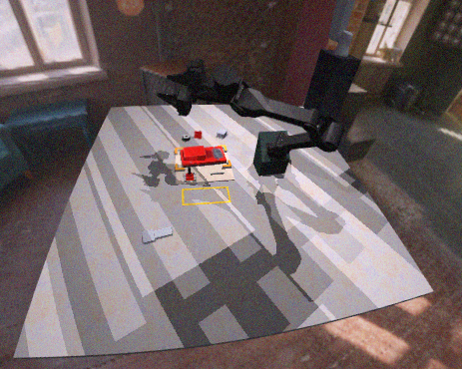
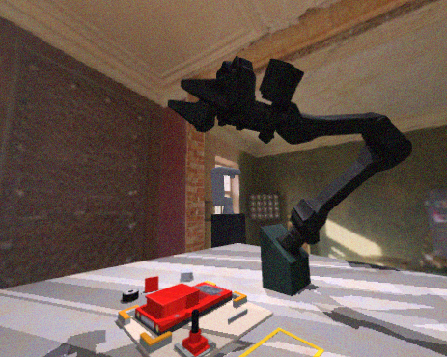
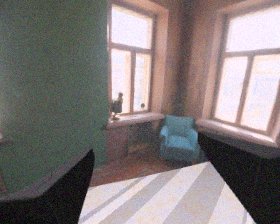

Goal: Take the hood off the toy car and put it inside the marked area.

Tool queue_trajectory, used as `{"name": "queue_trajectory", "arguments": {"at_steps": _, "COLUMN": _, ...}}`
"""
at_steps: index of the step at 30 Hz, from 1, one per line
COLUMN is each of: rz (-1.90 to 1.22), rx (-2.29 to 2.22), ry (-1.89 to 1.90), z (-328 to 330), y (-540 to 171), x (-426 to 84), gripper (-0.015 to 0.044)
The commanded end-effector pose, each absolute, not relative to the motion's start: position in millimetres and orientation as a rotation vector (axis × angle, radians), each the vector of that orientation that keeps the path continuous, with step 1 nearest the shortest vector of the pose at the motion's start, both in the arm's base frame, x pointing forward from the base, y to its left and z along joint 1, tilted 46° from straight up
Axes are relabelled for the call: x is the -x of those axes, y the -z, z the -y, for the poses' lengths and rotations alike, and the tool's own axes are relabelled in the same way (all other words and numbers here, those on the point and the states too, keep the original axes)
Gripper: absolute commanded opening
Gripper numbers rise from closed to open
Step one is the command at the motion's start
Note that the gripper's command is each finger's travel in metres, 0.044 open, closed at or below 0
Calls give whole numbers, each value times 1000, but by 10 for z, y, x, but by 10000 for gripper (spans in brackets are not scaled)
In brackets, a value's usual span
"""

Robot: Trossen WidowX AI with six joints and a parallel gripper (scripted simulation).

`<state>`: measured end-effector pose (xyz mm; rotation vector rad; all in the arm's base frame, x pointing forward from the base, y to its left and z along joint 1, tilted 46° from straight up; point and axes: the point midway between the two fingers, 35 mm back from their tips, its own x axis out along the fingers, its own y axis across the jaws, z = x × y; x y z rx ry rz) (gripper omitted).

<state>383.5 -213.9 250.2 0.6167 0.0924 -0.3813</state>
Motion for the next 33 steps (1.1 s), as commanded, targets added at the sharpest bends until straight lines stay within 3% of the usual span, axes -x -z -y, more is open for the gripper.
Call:
{"name": "queue_trajectory", "arguments": {"at_steps": 1, "rz": -284, "rx": -561, "ry": 366, "z": 2167, "y": -2076, "x": -3945, "gripper": 440}}
{"name": "queue_trajectory", "arguments": {"at_steps": 19, "rz": -1133, "rx": -444, "ry": -49, "z": 1774, "y": -48, "x": -3721, "gripper": 440}}
{"name": "queue_trajectory", "arguments": {"at_steps": 33, "rz": -1423, "rx": -638, "ry": -574, "z": 1258, "y": 638, "x": -3217, "gripper": 440}}
